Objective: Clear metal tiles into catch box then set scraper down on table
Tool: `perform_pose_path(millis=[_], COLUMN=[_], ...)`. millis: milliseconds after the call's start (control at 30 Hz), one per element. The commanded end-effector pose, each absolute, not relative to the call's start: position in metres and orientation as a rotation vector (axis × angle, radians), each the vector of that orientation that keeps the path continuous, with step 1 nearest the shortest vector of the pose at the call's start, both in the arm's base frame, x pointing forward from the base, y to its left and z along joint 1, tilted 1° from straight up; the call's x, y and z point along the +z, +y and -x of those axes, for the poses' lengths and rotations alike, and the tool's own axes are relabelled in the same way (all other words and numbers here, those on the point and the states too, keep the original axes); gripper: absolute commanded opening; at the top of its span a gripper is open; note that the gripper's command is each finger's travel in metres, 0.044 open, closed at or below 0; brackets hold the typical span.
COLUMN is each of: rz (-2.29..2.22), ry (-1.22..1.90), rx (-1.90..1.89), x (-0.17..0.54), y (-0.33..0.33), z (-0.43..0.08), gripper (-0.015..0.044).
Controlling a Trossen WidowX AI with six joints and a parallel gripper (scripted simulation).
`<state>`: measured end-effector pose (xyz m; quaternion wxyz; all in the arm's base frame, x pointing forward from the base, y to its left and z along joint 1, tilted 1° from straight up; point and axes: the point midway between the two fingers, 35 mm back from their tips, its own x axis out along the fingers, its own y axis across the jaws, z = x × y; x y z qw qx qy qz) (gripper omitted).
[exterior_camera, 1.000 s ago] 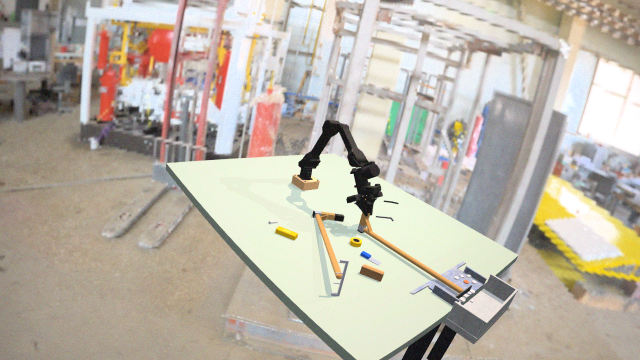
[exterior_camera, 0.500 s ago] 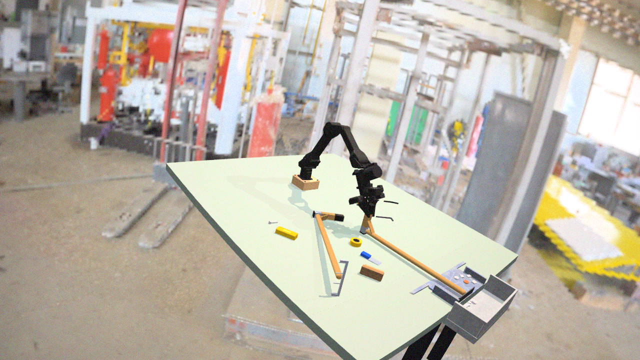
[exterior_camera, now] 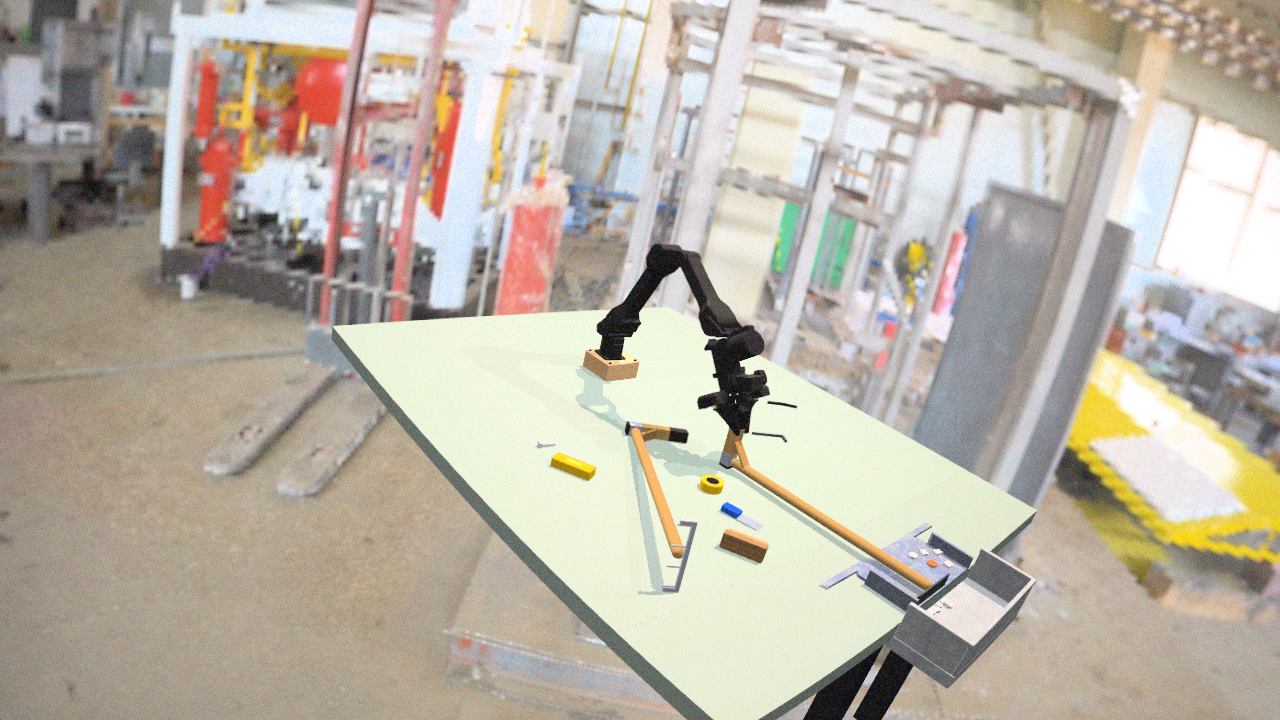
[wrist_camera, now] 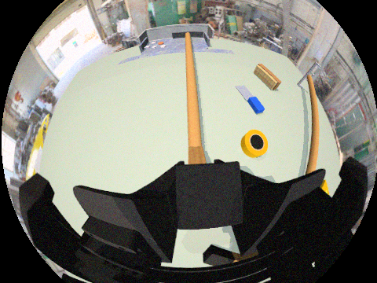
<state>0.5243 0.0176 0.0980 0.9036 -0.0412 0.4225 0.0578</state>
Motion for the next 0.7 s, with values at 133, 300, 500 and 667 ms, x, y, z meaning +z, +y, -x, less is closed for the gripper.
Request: perform_pose_path(millis=[133,300,500,667], rz=[0.085,0.085,0.085,0.085], ry=[0.87,0.87,0.87,0.87], rx=[0.118,0.118,0.118,0.118], x=[0.102,0.104,0.106,0.107], y=[0.015,0.013,0.011,0.009], z=[-0.515,-0.508,-0.5,-0.492], gripper=[0.0,0.0,0.0,0.0])
